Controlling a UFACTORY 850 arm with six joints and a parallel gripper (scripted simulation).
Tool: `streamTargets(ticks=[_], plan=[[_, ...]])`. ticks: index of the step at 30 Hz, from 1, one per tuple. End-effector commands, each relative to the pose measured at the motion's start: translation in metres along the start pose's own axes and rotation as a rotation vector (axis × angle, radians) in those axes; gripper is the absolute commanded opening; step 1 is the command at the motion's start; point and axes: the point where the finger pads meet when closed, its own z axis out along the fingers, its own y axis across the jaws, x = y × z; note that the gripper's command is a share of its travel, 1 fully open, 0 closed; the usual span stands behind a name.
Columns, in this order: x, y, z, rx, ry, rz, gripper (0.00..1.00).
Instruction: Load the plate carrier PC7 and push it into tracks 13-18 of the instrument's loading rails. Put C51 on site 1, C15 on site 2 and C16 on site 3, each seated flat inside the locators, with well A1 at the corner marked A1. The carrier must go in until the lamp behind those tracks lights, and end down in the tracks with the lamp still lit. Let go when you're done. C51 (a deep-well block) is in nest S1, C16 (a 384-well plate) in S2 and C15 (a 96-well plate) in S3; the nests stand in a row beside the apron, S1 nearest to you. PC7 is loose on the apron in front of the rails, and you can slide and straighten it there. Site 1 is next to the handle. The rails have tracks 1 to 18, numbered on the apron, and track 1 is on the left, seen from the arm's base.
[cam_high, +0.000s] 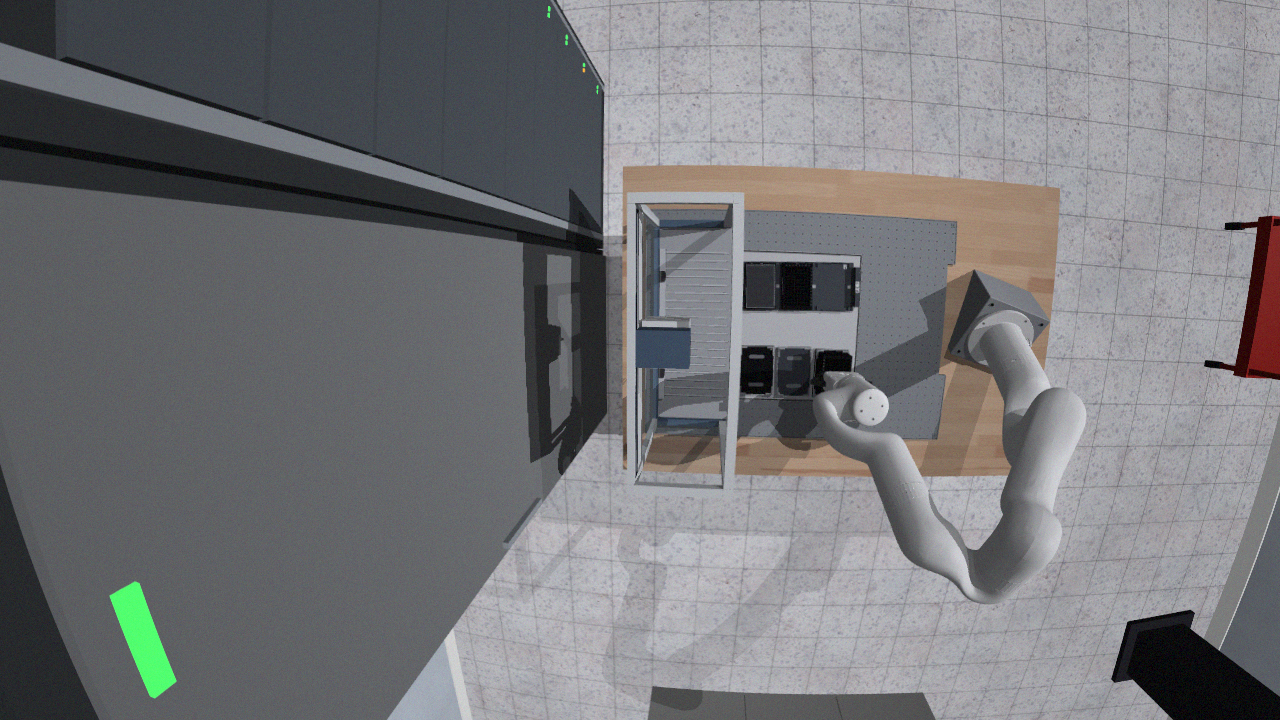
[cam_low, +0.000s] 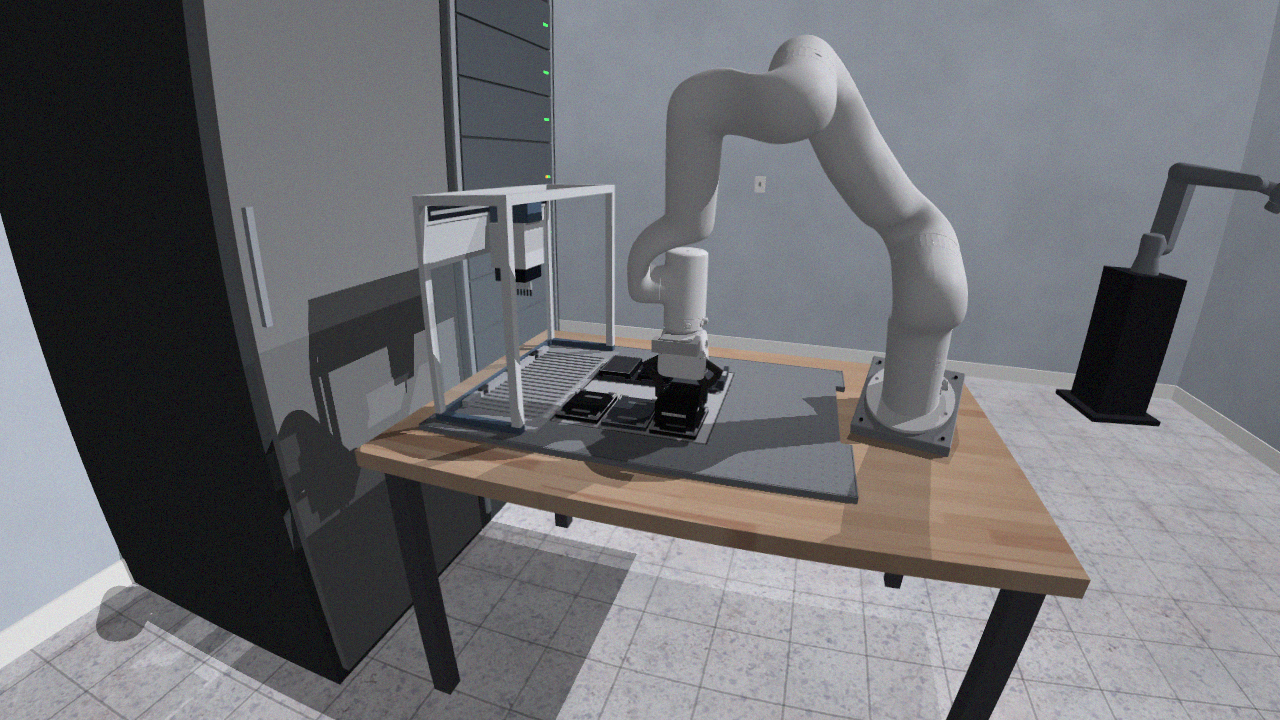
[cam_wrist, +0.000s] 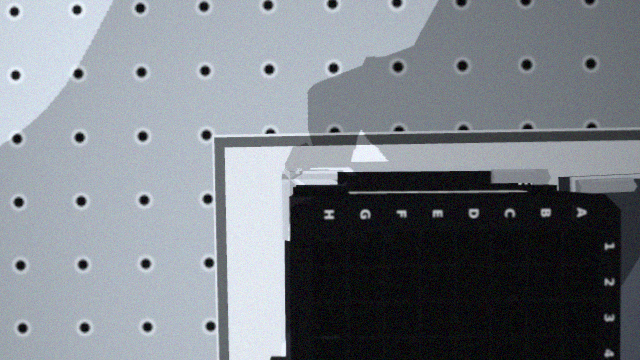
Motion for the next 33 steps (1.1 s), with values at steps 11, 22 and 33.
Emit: streamTargets(ticks=[11,22,33], plan=[[0.0,0.001,-0.007,-0.001,0.0,0.0,0.0],[0.0,0.001,-0.018,-0.001,0.0,0.0,0.0],[0.0,0.001,-0.033,-0.001,0.0,0.0,0.0]])
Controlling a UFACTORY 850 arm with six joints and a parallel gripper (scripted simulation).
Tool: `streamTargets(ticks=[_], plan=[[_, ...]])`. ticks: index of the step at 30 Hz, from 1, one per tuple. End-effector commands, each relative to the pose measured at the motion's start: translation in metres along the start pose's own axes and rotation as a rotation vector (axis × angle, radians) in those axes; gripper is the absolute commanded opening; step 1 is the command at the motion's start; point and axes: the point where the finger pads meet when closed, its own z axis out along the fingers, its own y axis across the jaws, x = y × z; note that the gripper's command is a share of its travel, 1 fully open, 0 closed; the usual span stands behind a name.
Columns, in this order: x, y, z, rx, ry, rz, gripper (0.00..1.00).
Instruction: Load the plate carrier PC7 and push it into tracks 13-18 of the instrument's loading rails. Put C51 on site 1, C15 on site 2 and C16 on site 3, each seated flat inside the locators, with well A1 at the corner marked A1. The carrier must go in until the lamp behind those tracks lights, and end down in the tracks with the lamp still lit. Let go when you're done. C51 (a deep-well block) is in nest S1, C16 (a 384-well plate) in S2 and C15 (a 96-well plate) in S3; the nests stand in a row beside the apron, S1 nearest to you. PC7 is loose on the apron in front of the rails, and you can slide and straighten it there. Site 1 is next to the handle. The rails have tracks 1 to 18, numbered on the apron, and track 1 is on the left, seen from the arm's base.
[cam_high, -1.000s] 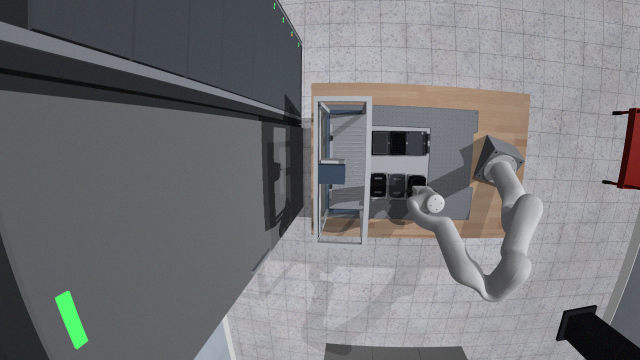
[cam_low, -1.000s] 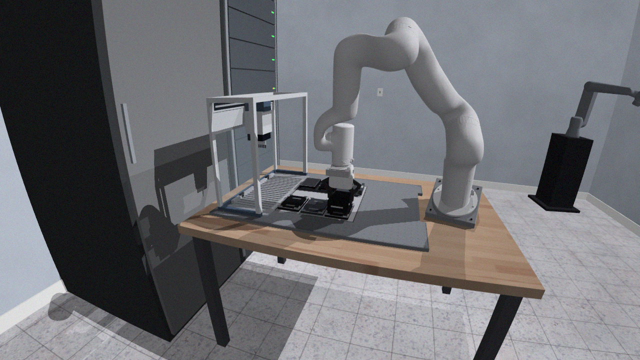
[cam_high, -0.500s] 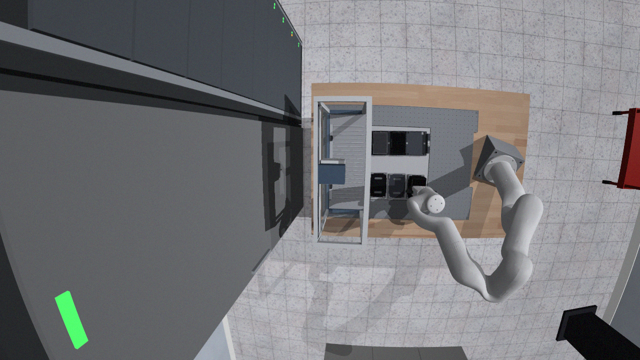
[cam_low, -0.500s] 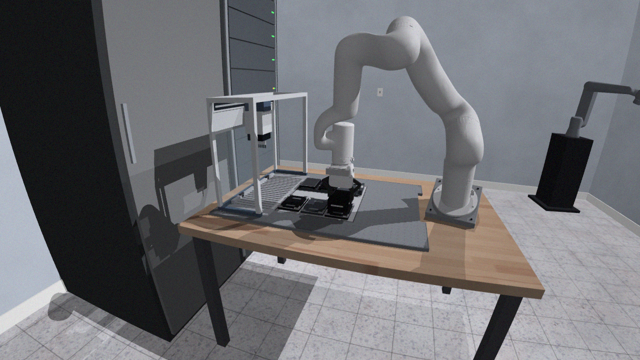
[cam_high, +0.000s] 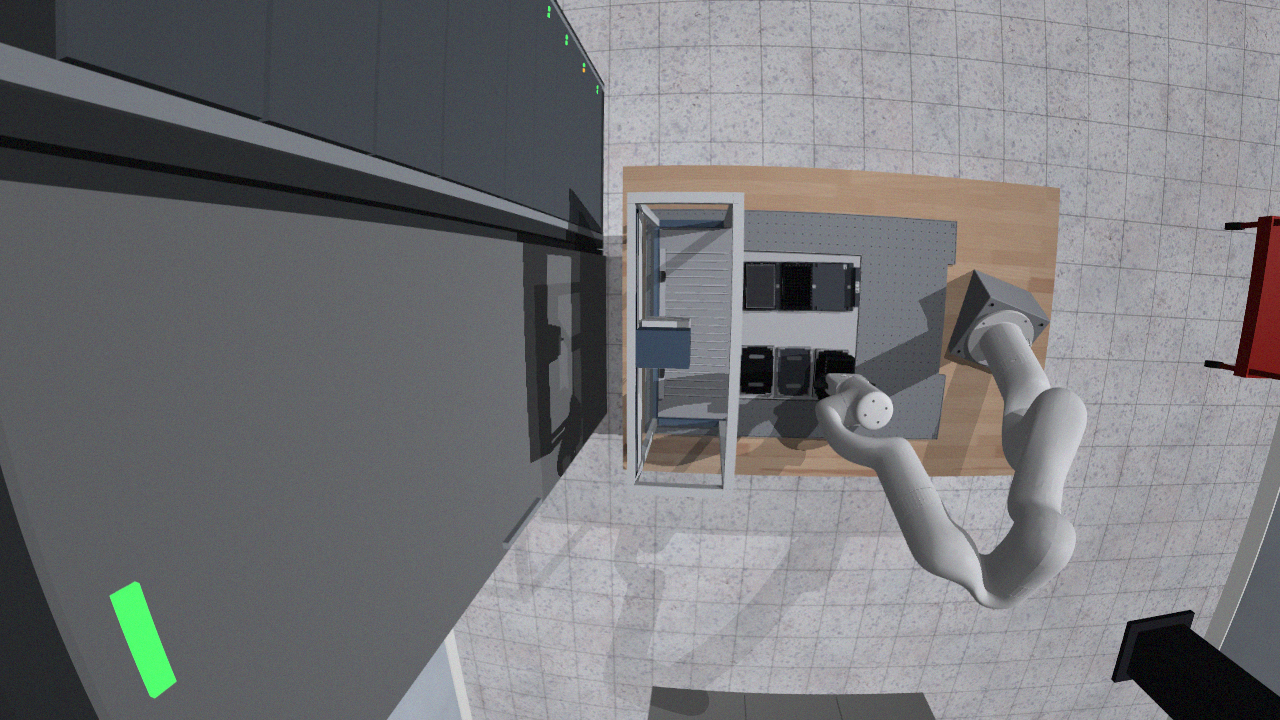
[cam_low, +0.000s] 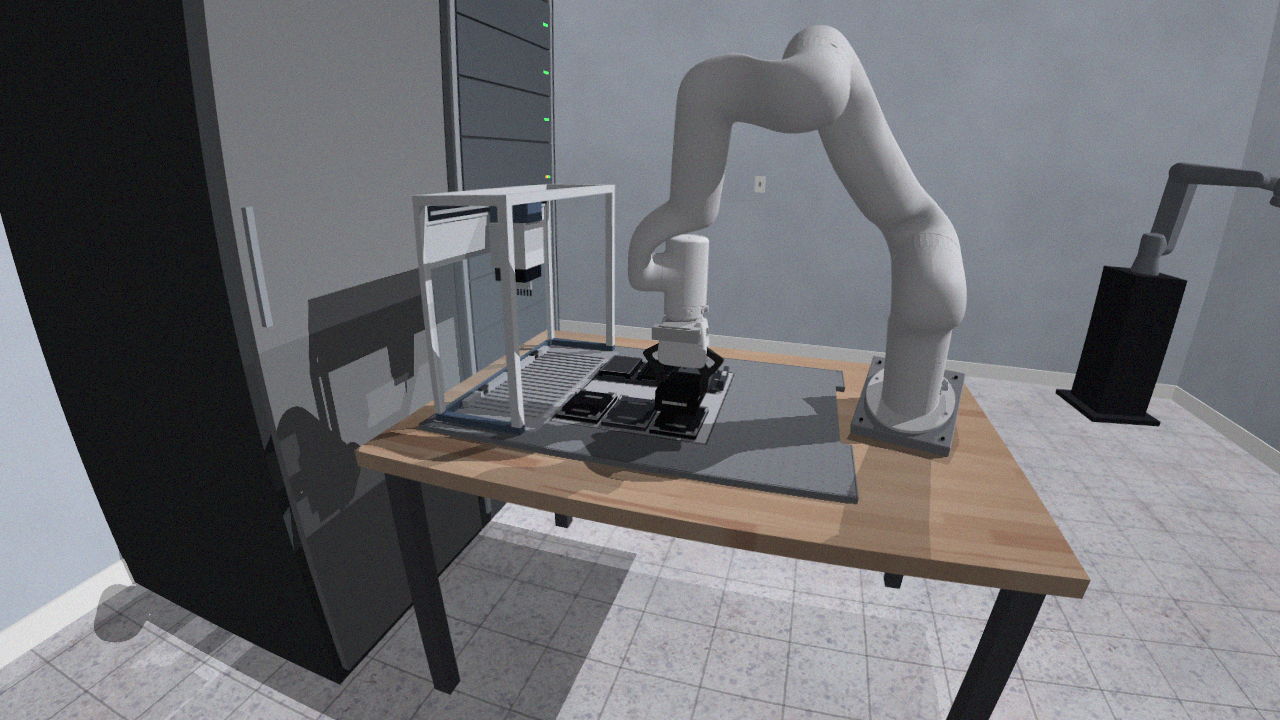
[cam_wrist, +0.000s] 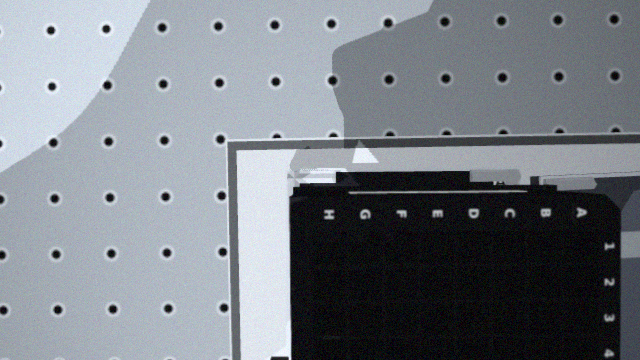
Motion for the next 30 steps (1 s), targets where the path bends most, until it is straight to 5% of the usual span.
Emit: streamTargets(ticks=[1,30], plan=[[0.0,0.001,-0.01,-0.001,0.0,0.0,0.0],[0.0,0.001,-0.051,-0.001,0.0,0.0,0.0]])
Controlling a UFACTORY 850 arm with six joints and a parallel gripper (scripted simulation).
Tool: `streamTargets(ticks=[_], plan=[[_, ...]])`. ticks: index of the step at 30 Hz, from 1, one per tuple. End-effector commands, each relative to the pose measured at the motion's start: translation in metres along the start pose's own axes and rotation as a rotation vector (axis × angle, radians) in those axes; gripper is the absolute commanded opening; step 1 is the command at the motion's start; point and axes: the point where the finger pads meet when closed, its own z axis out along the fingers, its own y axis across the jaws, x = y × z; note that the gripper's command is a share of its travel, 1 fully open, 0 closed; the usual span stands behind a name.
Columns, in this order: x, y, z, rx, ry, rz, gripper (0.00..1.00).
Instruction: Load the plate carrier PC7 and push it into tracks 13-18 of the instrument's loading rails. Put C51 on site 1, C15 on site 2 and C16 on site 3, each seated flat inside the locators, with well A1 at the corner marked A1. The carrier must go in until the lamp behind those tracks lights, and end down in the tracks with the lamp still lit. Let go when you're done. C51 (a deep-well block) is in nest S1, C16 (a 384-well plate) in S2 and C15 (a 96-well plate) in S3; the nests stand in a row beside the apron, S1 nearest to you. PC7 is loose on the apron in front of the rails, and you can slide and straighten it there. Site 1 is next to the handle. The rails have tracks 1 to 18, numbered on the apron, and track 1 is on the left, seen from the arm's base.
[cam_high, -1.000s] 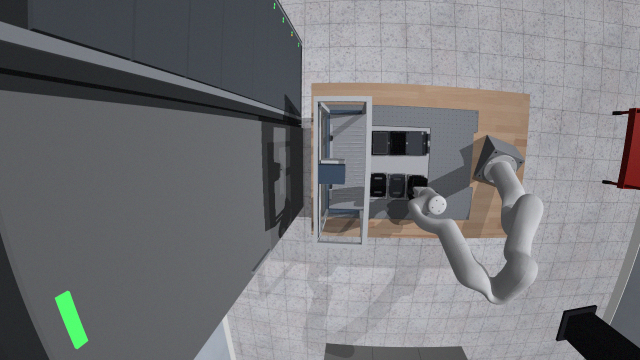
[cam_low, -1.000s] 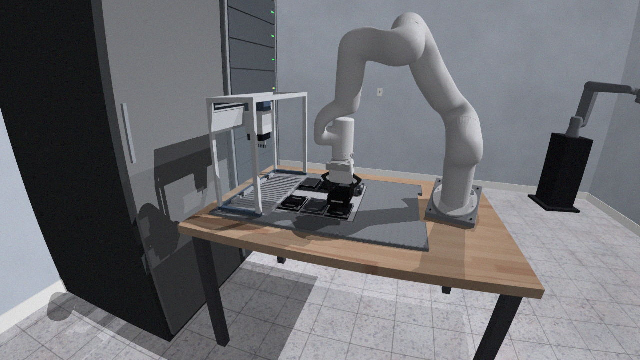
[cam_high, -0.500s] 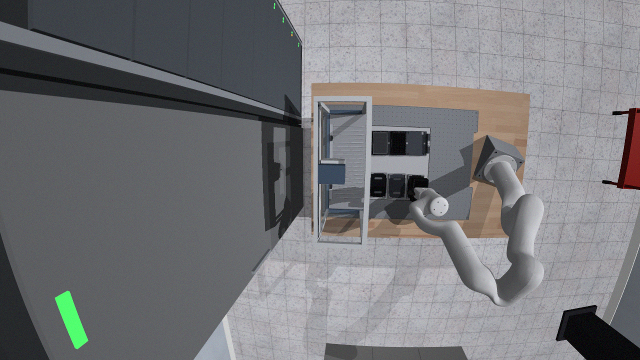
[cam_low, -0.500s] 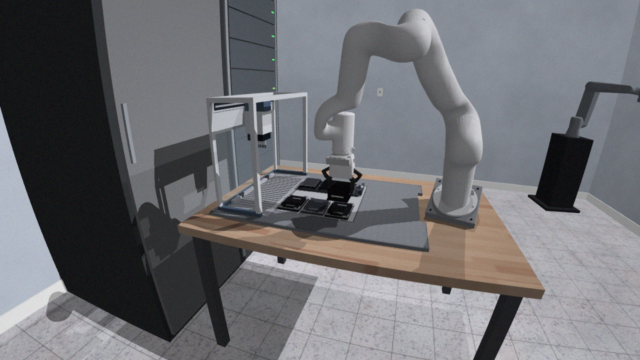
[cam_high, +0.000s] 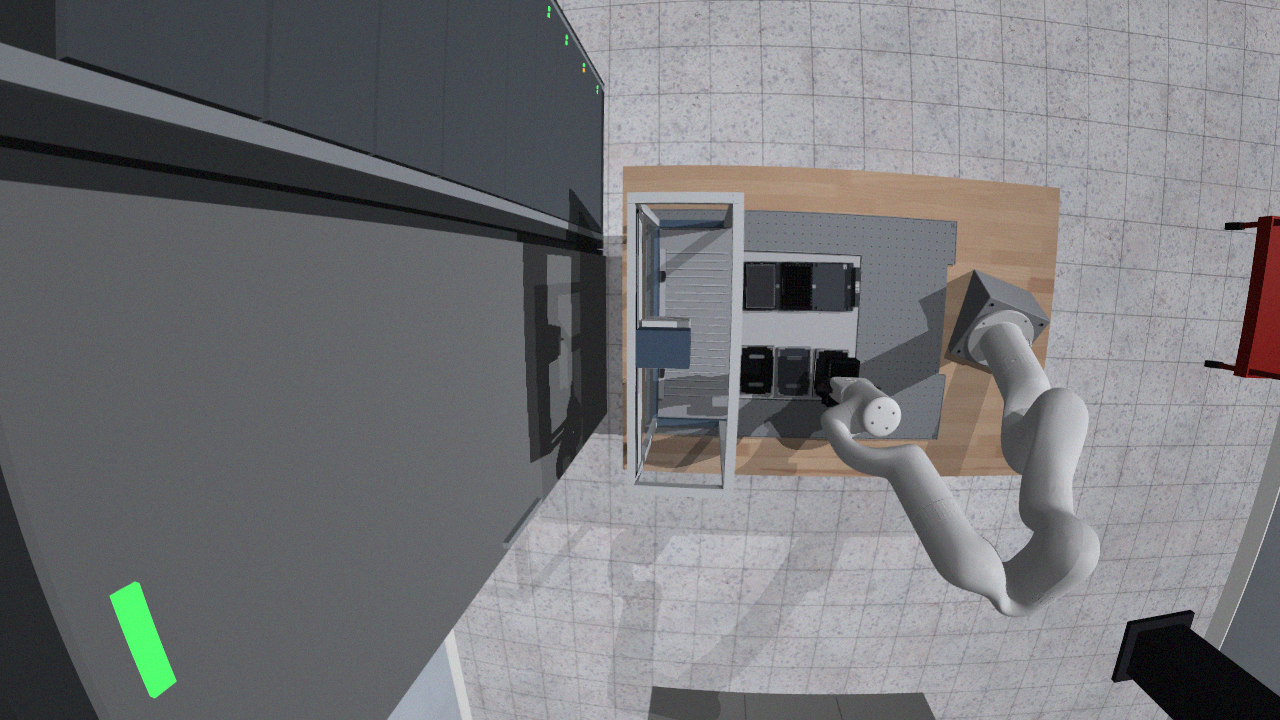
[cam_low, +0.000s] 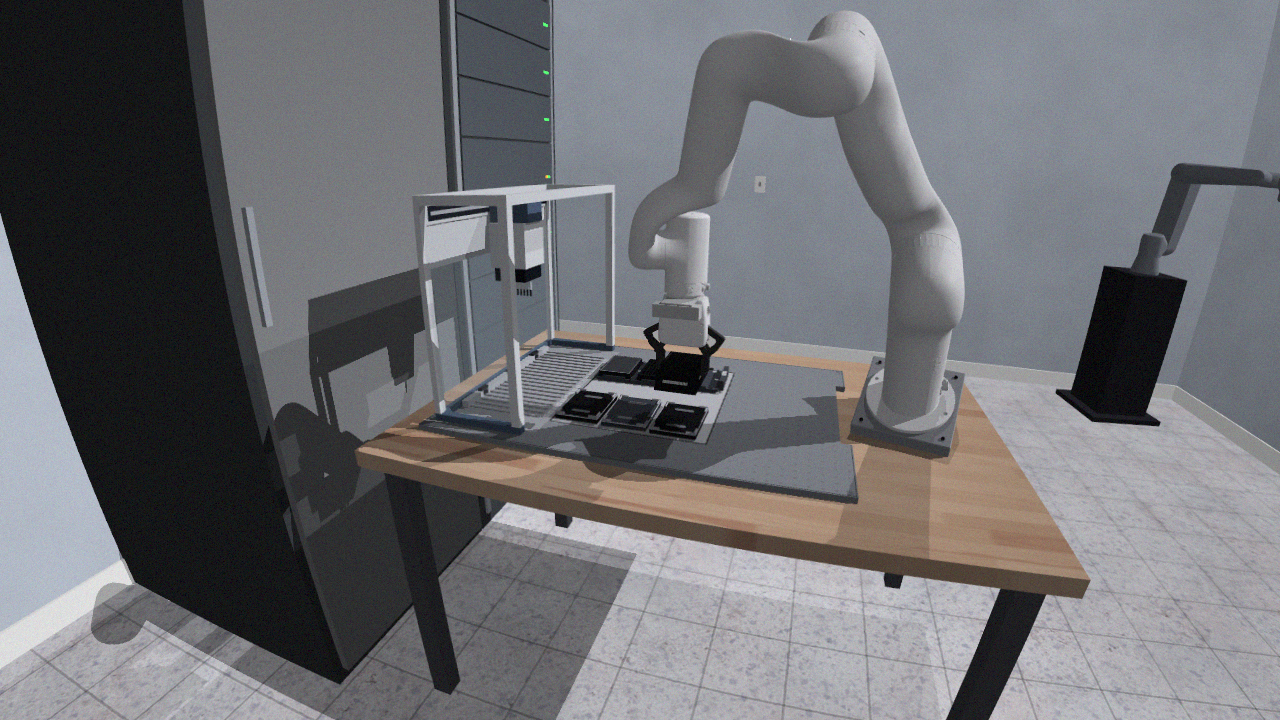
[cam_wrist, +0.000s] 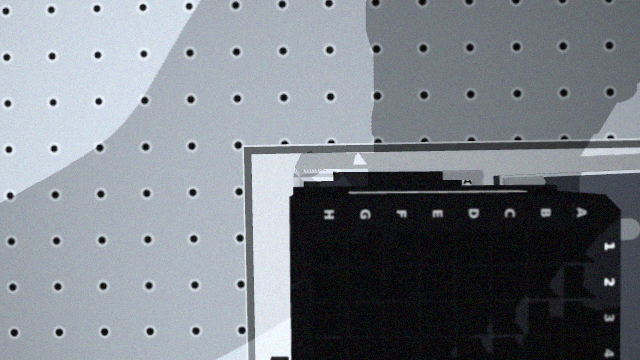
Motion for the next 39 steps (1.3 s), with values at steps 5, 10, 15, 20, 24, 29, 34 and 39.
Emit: streamTargets(ticks=[5,10,15,20,24,29,34,39], plan=[[0.0,0.001,-0.014,0.0,0.0,0.0,0.0],[0.0,0.001,-0.023,0.0,0.0,0.0,0.0],[0.0,0.001,-0.029,0.0,0.0,0.0,0.0],[0.0,0.001,-0.036,0.0,0.0,0.0,0.0],[0.0,0.001,-0.043,0.0,0.0,0.0,0.0],[0.0,0.001,-0.044,0.0,0.0,0.0,0.0],[0.0,0.001,-0.044,0.0,0.0,0.0,0.0],[-0.005,0.001,-0.044,0.0,0.0,0.033,0.0]])
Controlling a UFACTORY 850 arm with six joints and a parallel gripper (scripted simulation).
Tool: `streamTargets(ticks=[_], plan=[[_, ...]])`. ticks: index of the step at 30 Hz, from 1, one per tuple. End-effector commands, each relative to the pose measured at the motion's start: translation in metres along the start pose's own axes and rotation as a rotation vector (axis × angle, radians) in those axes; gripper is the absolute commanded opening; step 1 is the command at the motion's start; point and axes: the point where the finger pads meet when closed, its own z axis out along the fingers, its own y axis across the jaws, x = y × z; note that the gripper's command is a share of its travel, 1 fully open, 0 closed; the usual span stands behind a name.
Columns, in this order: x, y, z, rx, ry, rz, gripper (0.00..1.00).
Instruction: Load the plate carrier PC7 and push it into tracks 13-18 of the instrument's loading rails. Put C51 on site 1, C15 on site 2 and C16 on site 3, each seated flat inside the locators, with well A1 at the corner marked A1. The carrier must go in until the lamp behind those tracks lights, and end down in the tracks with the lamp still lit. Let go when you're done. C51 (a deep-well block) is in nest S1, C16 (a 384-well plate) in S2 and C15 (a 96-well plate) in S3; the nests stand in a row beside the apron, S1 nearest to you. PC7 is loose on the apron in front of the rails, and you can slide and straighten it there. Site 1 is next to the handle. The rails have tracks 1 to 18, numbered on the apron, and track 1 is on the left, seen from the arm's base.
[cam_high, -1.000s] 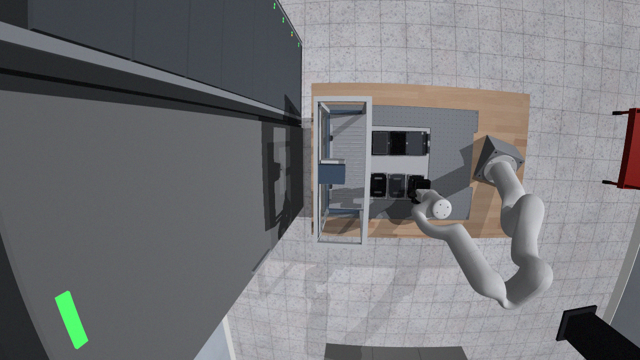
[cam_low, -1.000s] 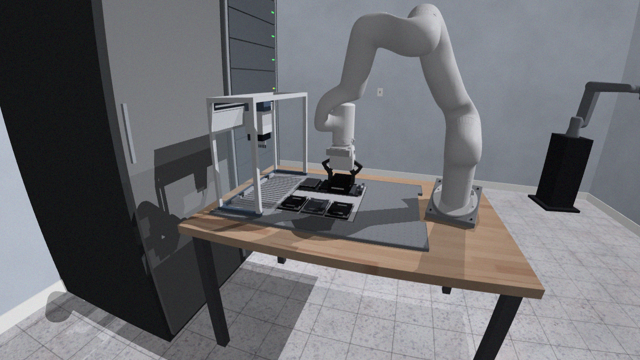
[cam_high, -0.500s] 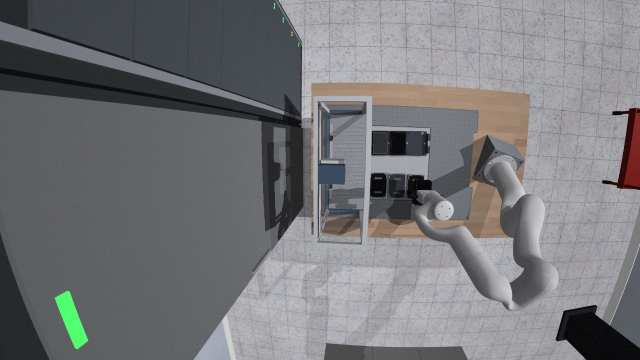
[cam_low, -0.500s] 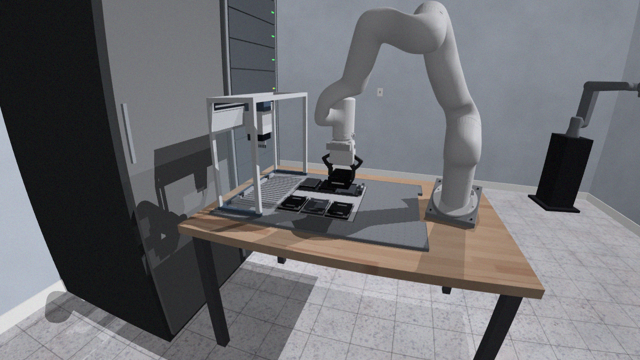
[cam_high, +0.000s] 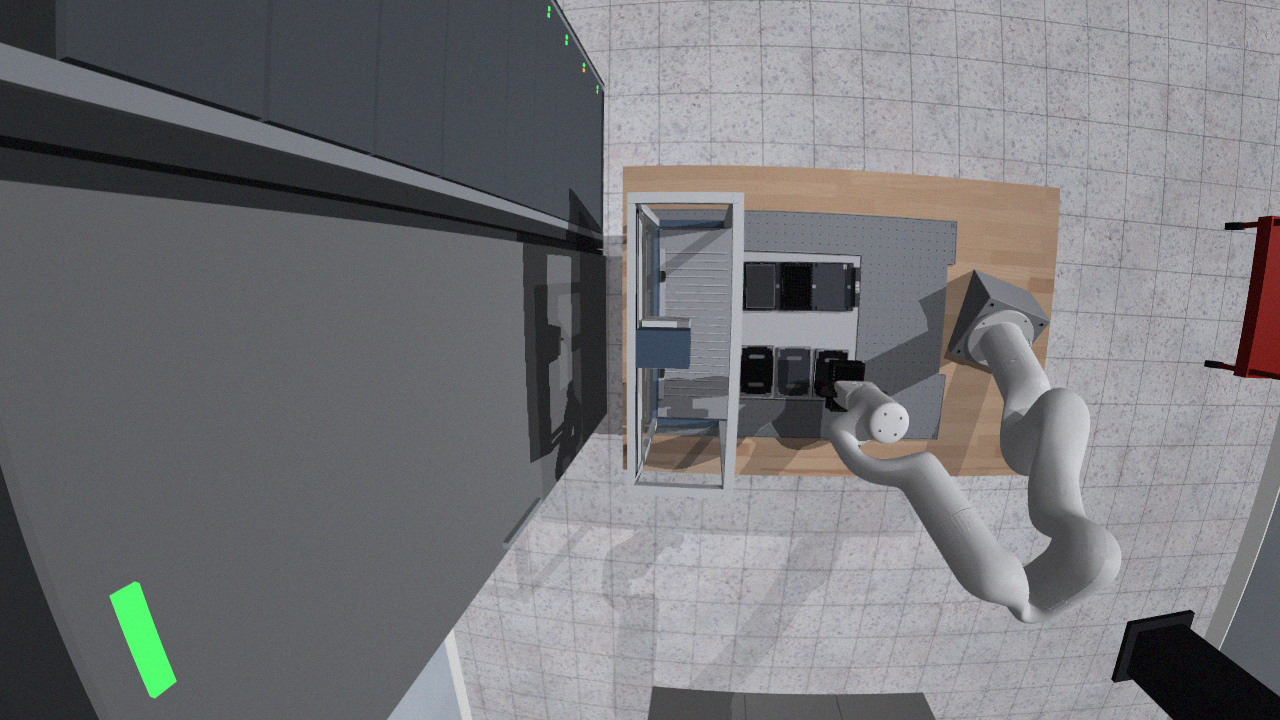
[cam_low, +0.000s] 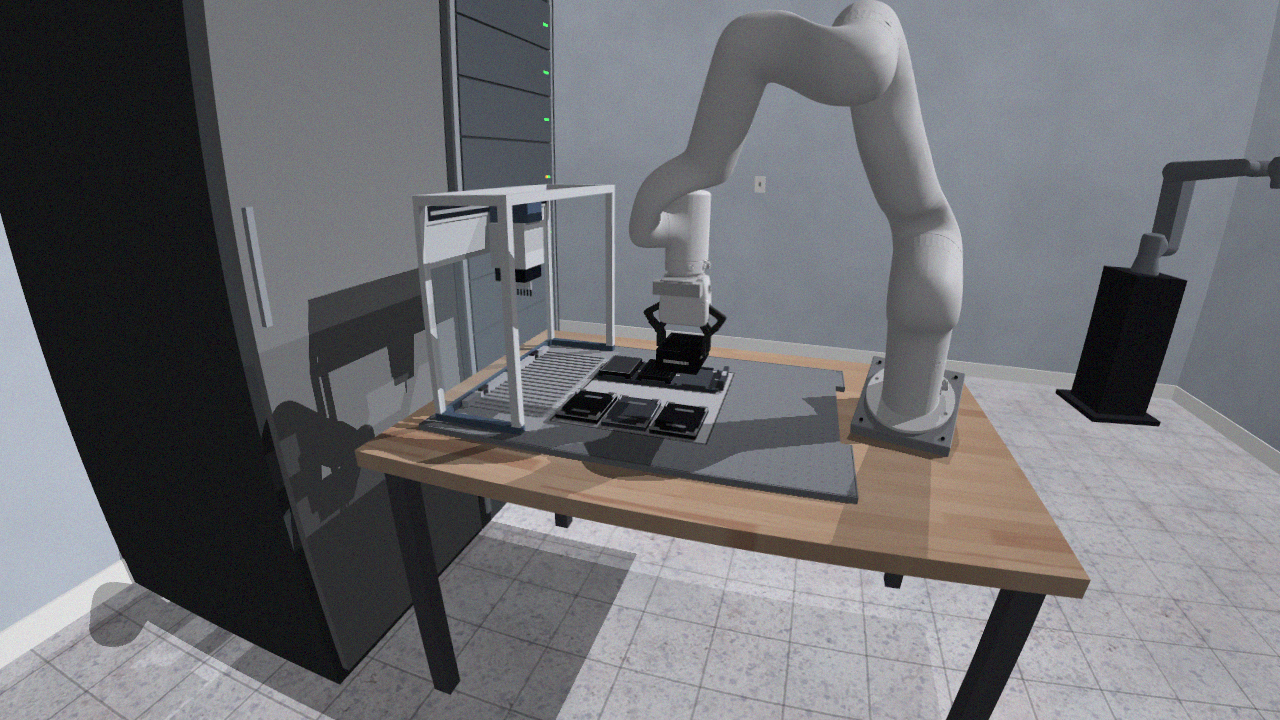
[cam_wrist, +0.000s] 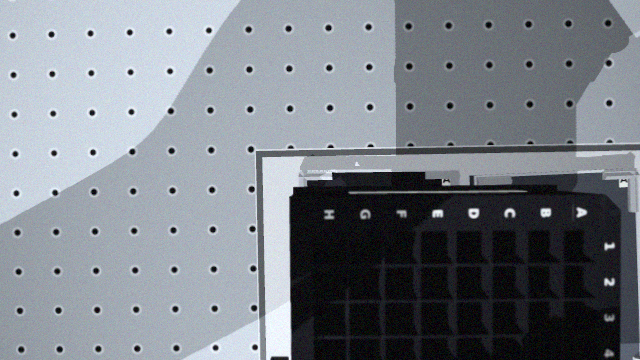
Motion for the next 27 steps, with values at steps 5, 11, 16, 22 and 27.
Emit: streamTargets(ticks=[5,11,16,22,27], plan=[[-0.03,0.002,-0.001,-0.002,0.0,0.199,0.0],[-0.05,0.003,0.0,-0.002,0.0,0.333,0.0],[-0.075,0.004,0.0,-0.002,0.0,0.499,0.0],[-0.105,0.006,0.0,-0.002,0.0,0.699,0.0],[-0.125,0.007,0.0,-0.002,0.0,0.833,0.0]])
